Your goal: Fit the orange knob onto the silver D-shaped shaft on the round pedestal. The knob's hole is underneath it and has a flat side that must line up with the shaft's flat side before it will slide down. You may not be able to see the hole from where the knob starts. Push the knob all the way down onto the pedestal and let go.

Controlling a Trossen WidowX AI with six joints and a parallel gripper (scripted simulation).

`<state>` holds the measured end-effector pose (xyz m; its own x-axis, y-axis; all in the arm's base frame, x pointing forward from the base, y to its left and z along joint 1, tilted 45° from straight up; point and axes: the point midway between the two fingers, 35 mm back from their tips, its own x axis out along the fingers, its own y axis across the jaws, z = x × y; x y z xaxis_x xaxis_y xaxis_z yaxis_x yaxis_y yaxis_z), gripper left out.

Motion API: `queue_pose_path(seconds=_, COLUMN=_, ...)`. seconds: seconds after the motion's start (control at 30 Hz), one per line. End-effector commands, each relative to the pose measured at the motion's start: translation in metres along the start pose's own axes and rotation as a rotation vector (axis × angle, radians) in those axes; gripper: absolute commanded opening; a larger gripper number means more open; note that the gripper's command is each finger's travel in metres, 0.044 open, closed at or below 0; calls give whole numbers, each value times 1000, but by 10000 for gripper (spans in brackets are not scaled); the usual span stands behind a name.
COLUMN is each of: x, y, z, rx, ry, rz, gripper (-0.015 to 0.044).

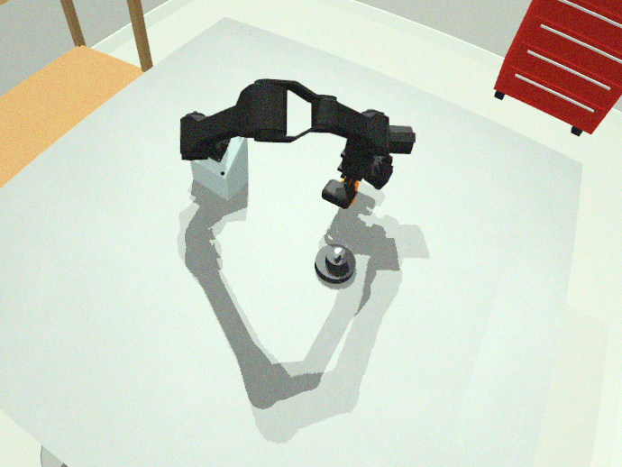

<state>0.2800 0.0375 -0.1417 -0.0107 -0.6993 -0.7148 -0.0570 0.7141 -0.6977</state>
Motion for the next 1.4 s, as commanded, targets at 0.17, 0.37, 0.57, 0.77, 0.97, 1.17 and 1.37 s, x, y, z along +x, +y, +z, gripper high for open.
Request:
queue_pose_path(seconds=0.17, x=-78, y=1, z=0, rx=-3, ry=-3, rz=2, gripper=424)
queue_pose_path(seconds=0.37, x=-82, y=1, z=0, rx=-3, ry=-3, rz=1, gripper=440)
queue_pose_path(seconds=0.57, x=-66, y=1, z=-1, rx=-3, ry=-3, rz=1, gripper=440)
queue_pose_path(seconds=0.77, x=-60, y=1, z=0, rx=-3, ry=-3, rz=1, gripper=440)
queue_pose_path(seconds=0.97, x=-50, y=1, z=1, rx=-3, ry=-3, rz=1, gripper=440)
queue_pose_path(seconds=1.17, x=-40, y=2, z=1, rx=-3, ry=-4, rz=1, gripper=440)
queue_pose_path(seconds=1.37, x=-30, y=1, z=1, rx=-3, ry=-4, rz=1, gripper=440)
